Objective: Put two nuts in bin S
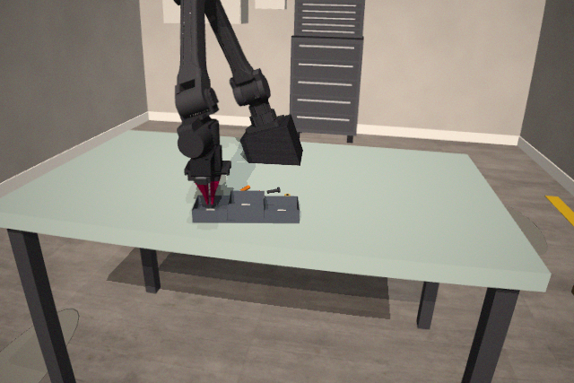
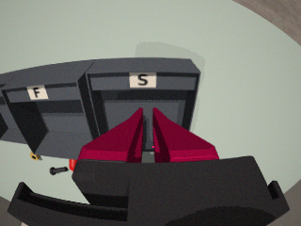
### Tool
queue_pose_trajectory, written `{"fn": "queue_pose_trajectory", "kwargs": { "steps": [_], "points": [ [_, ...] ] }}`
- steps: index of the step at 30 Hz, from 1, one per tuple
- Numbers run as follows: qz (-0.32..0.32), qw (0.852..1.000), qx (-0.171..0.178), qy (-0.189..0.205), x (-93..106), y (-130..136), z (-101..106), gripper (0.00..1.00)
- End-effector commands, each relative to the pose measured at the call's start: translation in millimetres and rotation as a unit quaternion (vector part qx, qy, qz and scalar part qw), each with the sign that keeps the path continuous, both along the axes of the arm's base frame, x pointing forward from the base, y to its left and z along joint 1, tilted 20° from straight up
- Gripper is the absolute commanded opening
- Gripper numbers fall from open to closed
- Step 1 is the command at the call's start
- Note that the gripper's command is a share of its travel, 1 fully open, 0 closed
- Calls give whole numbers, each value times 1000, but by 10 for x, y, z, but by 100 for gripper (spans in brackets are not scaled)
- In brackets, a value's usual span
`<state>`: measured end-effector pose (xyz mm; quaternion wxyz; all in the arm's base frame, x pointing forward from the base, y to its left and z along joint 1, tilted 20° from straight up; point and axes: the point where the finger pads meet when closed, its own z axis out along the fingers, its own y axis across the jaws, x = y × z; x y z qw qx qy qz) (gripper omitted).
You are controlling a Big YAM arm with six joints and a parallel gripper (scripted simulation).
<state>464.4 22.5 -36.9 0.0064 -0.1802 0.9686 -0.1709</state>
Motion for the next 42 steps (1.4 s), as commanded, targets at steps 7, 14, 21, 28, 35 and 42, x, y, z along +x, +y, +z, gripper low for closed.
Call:
{"fn": "queue_pose_trajectory", "kwargs": {
  "steps": [7,14,21,28,35,42],
  "points": [
    [6,999,10,-40,244,227,424,8],
    [6,999,10,-40,229,276,563,8],
    [6,999,11,-41,210,345,749,8],
    [6,999,8,-30,137,334,620,8],
    [6,1000,8,-30,130,338,602,8],
    [6,1000,8,-28,125,342,569,8]
  ]
}}
